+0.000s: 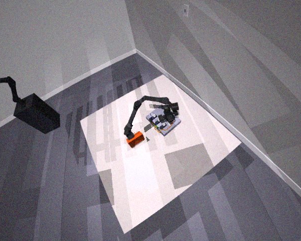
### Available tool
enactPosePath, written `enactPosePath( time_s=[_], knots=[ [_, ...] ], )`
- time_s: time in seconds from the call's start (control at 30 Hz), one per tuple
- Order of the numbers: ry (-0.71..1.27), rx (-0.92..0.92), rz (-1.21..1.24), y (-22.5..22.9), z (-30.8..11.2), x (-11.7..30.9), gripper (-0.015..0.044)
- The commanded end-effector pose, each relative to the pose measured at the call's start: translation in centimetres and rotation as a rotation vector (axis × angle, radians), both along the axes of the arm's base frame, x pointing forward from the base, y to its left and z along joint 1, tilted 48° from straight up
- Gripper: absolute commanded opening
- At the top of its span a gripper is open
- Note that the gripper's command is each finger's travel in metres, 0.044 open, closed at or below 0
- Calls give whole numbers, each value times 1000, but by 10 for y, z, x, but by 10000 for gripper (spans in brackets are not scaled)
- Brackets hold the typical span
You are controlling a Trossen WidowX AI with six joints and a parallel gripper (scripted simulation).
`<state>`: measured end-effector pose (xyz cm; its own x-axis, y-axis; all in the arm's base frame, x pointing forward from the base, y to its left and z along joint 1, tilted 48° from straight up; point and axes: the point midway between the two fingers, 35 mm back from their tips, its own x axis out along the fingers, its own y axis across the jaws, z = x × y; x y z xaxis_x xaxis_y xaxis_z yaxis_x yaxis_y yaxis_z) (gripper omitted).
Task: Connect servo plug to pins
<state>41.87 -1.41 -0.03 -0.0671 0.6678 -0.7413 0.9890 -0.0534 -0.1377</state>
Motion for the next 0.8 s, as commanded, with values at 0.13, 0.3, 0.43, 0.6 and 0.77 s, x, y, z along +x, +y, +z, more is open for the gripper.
enactPosePath(
  time_s=[0.13, 0.3, 0.43, 0.6, 0.77],
  knots=[
    [173, 71, -107, -2, -16, -3, 115],
    [173, 71, -107, 0, -18, -4, 115],
    [173, 72, -107, 12, -28, -5, 115],
    [173, 72, -107, 17, -32, -6, 115],
    [173, 72, -107, 20, -36, -7, 115]
  ],
)
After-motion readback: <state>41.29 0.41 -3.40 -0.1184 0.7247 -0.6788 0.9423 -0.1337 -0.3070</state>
